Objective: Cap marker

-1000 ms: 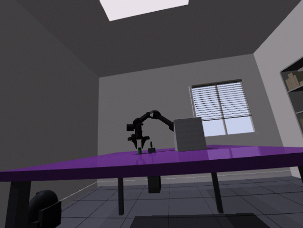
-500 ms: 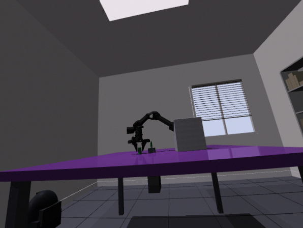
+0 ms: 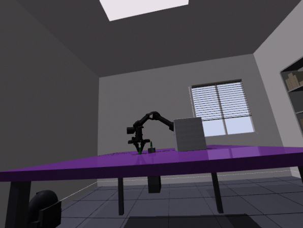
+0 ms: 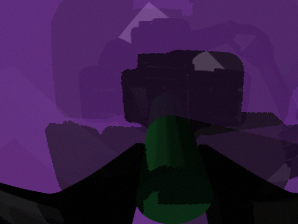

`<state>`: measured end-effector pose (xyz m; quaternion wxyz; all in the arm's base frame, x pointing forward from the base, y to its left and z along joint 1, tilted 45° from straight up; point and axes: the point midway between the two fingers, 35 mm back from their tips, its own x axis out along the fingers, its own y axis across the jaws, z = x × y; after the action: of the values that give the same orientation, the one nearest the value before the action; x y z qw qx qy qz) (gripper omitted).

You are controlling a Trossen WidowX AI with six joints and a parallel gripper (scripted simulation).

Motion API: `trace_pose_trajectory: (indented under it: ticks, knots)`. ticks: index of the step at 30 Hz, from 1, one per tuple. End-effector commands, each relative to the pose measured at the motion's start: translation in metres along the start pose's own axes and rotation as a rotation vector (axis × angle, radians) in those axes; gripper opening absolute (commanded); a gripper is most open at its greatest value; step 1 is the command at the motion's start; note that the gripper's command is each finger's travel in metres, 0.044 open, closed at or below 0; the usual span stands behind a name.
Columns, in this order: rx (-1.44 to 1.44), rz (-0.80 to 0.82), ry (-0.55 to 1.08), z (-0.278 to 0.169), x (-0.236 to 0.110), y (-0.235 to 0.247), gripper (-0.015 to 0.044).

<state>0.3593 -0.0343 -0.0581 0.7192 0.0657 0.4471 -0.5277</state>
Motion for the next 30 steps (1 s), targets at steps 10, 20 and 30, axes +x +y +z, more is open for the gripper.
trace_pose_trajectory:
  ticks: [10,20,30]
  knots:
    - [-0.003,0.001,-0.002,0.0,-0.033,0.002,0.0]
    - [-0.003,0.001,-0.002,-0.001,-0.06,0.0,0.0]
    - [-0.004,0.0,-0.002,0.01,-0.073,-0.02,0.0]
